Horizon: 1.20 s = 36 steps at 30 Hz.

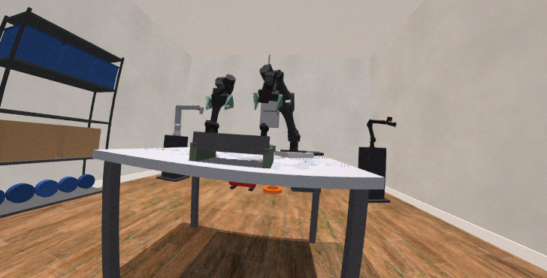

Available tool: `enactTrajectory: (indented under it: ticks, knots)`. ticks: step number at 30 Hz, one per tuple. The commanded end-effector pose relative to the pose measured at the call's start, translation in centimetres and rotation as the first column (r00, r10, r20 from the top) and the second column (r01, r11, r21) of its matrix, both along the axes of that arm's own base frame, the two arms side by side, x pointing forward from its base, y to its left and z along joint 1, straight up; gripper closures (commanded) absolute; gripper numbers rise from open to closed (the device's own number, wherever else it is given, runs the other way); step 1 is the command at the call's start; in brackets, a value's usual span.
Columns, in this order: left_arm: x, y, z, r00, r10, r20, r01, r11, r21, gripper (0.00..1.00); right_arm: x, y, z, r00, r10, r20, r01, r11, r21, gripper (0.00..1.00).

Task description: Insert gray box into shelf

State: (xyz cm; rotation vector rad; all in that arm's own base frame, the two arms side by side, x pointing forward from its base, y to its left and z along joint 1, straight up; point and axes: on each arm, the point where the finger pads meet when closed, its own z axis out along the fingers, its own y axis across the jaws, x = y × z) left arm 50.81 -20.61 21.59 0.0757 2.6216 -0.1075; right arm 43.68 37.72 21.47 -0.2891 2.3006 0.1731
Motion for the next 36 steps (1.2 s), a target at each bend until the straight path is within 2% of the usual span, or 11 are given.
enactTrajectory:
  ticks: [1,2,4,7,19,36]
  knots:
    - [-0.8,-0.1,4.0,0.997,-0.001,0.071,0.003,1.000,-0.028,0.00,0.8,-0.7,4.4,0.997,-0.022,0.076,0.017,0.998,0.065,0.00]
    - [-0.3,-0.1,1.9,0.999,0.002,0.034,-0.002,1.000,-0.011,0.00,0.9,-0.6,3.9,0.997,-0.023,0.070,0.019,0.998,0.058,0.00]
    - [-0.1,-0.1,0.0,1.000,0.003,-0.003,-0.003,1.000,0.007,0.00,-0.1,0.3,3.6,0.998,-0.002,0.058,0.000,0.999,0.050,0.00]
    - [-0.3,0.0,1.9,0.999,0.003,0.035,-0.003,1.000,-0.011,0.00,0.4,-0.5,4.1,0.998,-0.016,0.066,0.012,0.998,0.055,0.00]
    - [0.0,-0.2,0.3,1.000,0.003,0.007,-0.003,1.000,0.002,0.00,0.4,-0.6,4.2,0.998,-0.017,0.067,0.013,0.998,0.057,0.00]
    - [0.0,-0.2,0.3,1.000,0.003,0.007,-0.003,1.000,0.002,0.00,0.4,-0.6,4.2,0.998,-0.017,0.067,0.013,0.998,0.056,0.00]
